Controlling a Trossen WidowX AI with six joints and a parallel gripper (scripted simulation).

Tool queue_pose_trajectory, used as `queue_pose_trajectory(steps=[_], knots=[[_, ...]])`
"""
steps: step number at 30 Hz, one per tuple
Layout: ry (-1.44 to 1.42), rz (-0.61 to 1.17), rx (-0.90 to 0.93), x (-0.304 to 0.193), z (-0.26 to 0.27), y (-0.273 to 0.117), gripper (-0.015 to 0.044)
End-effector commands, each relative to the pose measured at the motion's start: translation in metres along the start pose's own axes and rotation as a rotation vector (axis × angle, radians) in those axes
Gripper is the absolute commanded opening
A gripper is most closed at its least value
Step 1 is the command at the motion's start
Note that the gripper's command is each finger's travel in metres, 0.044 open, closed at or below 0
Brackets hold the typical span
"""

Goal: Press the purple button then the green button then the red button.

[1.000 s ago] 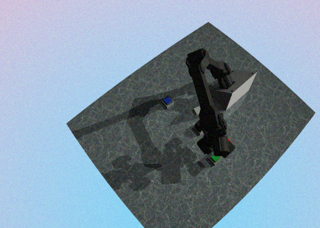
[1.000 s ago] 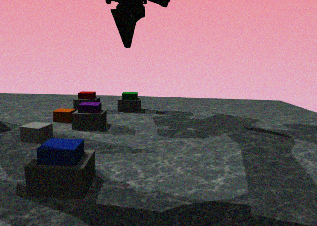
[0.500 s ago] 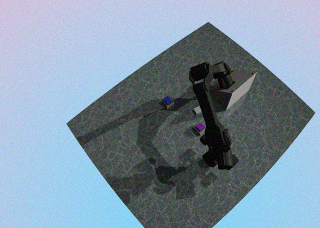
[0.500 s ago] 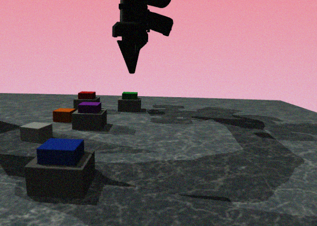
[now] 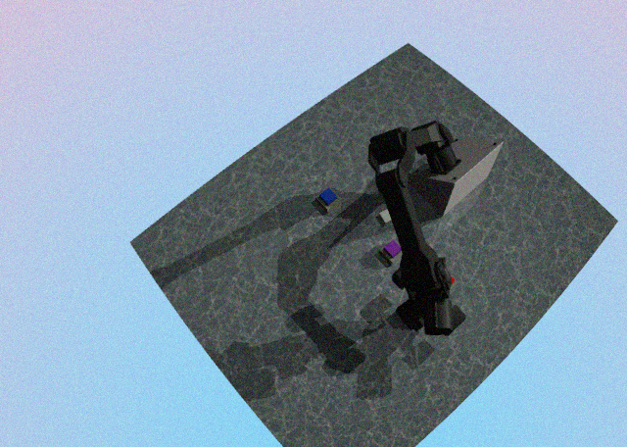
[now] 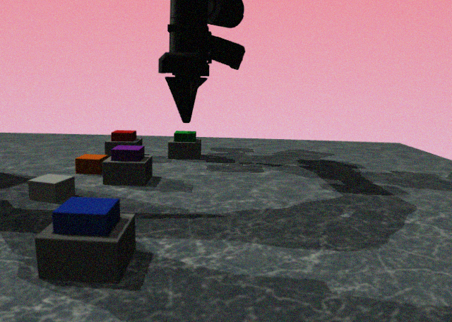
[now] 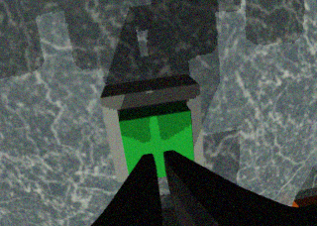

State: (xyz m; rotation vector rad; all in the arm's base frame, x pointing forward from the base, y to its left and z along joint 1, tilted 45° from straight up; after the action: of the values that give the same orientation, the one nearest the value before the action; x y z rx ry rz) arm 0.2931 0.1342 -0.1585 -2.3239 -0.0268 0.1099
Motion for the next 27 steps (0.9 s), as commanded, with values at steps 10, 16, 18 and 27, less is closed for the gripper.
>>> queue_pose_trajectory(steps=[10,16,18,27], knots=[[-0.008,0.001,-0.009,-0.002,-0.002,0.021,0.0020],[-0.008,0.001,-0.009,-0.002,-0.002,0.021,0.0020],[-0.008,0.001,-0.009,-0.002,-0.002,0.021,0.0020],[-0.008,0.001,-0.009,-0.002,-0.002,0.021,0.0020]])
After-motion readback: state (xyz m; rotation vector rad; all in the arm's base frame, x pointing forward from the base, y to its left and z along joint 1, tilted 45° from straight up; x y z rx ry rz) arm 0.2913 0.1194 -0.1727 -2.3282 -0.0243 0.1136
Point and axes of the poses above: the point midway between the two fingers, 35 mm back from their tips, its own y axis out along the fingers, its own z axis across the jaws, x = y × z, the point moved 1 cm from there along -y, back along the fingers, and after that the axes turned 7 degrees about -y, right-handed, at the moved point
